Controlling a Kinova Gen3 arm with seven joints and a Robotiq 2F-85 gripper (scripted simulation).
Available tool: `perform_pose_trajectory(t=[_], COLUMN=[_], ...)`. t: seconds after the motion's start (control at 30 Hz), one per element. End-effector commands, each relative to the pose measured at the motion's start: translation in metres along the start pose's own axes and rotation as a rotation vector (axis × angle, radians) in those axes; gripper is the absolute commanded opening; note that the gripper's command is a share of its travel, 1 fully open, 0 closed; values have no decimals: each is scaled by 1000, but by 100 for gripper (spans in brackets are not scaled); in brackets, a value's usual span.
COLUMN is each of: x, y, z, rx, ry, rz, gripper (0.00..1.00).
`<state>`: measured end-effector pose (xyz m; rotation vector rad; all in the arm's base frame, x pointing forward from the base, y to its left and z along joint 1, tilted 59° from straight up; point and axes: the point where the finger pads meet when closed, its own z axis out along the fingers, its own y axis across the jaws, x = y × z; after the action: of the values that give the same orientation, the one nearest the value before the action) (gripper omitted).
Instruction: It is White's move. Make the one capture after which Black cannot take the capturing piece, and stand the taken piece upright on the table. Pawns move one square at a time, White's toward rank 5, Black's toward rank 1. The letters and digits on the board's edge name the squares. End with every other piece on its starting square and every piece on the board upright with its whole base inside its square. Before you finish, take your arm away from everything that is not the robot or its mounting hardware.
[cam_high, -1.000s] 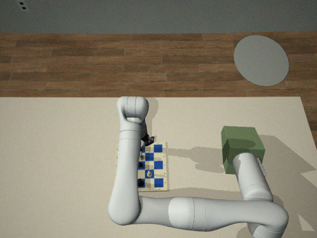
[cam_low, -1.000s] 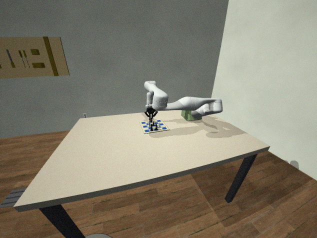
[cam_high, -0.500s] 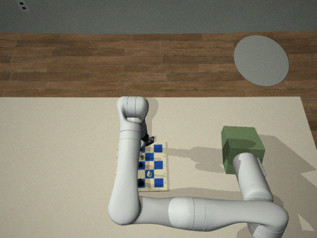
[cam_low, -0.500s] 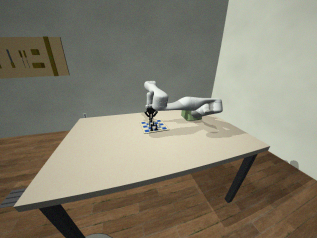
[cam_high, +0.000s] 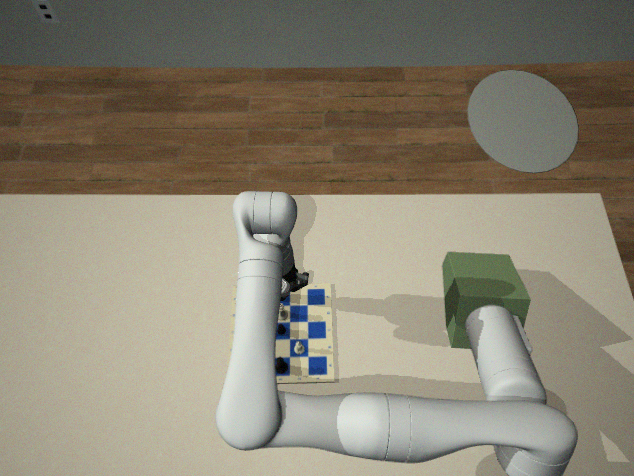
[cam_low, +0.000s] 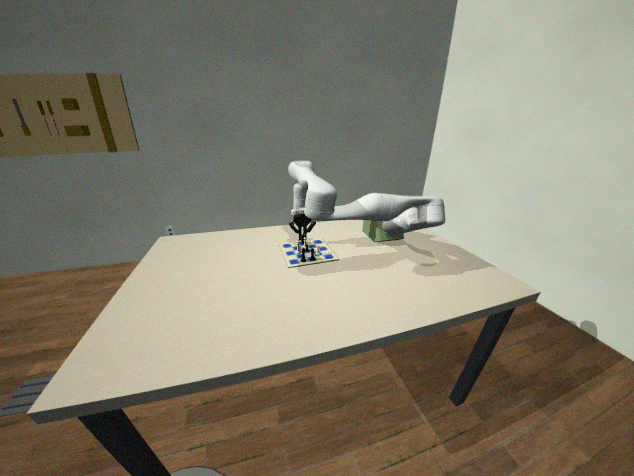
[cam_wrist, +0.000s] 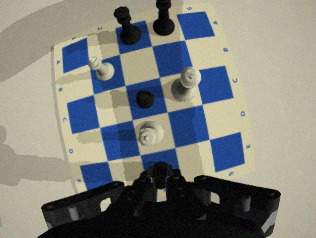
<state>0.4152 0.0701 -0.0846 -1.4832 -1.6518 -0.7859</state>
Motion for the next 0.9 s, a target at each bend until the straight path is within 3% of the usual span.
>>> perform_pose_trajectory(t=[0.0, 0.4, 0.87], x=[-1, 0, -1], y=[1, 1, 1], z=[-11, -91, -97], rx=[-6, -6, -6], ry=[-2, -2, -2], rz=[-1, -1, -2], gripper=[0, 0, 0])
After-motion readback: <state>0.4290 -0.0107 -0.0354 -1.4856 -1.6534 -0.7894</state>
